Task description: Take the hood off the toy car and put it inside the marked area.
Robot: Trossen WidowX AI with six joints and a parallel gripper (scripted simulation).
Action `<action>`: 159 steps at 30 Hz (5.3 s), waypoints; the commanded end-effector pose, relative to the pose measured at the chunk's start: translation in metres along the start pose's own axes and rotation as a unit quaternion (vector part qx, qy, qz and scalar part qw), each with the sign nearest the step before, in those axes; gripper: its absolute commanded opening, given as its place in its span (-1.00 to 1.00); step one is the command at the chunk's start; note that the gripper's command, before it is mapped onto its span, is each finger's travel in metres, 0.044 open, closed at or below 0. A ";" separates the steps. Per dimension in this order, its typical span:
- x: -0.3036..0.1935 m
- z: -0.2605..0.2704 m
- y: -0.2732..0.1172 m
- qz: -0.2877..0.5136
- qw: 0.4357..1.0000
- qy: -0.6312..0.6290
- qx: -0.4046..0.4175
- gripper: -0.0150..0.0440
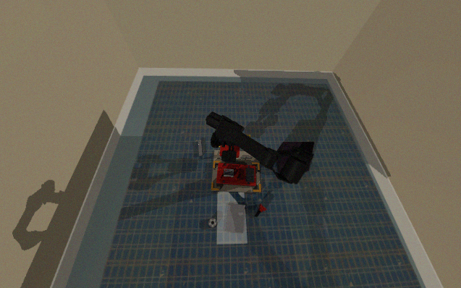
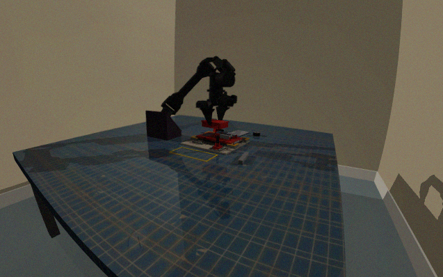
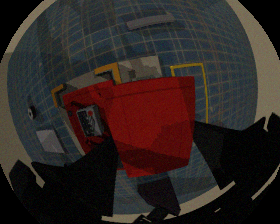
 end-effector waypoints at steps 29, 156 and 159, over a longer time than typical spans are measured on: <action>-0.034 -0.115 0.002 -0.002 1.000 -0.014 0.007 -0.49; -0.034 -0.112 0.083 -0.002 1.000 -0.014 0.008 -0.49; -0.034 -0.112 0.084 -0.002 1.000 -0.014 0.008 -0.49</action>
Point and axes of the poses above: the point midway between the two fingers, 35 mm back from their tips, its own y axis out along the fingers, its own z axis across the jaws, x = y × z, the point moved 3 cm from there along -y, back along the fingers, and after that the axes turned 5 degrees about -y, right-handed, at the moved point
